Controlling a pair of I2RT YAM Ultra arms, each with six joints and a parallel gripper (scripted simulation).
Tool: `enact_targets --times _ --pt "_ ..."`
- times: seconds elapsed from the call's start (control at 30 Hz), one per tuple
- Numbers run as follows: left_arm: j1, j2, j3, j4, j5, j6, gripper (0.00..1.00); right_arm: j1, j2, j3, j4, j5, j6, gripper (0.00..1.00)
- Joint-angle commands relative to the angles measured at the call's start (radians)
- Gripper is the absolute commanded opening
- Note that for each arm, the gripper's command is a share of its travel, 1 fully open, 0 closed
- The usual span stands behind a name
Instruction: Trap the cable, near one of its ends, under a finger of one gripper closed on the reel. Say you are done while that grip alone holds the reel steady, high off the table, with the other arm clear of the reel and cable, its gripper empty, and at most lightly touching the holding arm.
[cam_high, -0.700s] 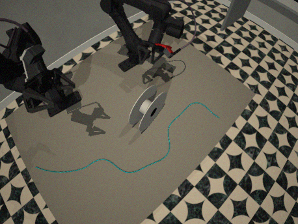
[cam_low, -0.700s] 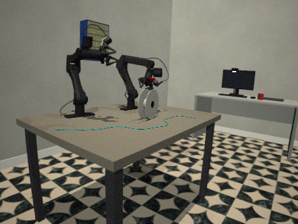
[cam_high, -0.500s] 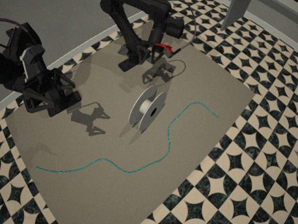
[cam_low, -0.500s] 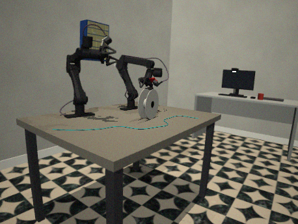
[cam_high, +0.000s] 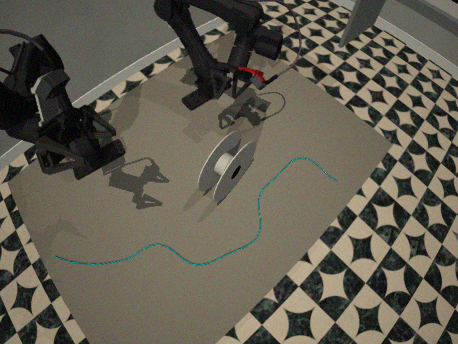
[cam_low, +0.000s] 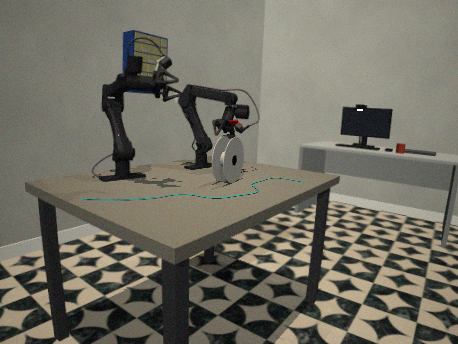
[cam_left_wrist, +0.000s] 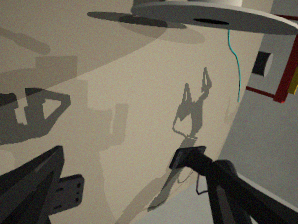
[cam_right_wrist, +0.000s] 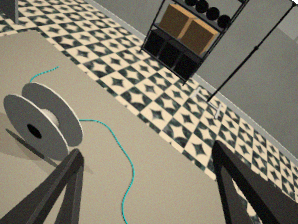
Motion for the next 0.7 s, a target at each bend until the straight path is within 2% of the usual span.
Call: enact_targets --times 0.0,0.2,0.4,0.67 --pt "0.0 0.009 0.021 0.002 0.013 0.0 1.0 0.0 0.0 -0.006 -0.005 -0.001 0.0 1.0" --pt "0.001 0.008 0.022 0.002 0.013 0.0 1.0 0.0 0.0 -0.005 -0.006 0.0 0.0 1.0" --pt "0.0 0.004 0.034 0.008 0.0 -0.007 1.0 0.0 0.004 0.037 -0.013 0.013 0.012 1.0" --pt "-0.001 -0.038 0.1 0.027 -0.043 -0.024 1.0 -0.002 0.017 0.087 -0.056 0.058 0.046 1.0"
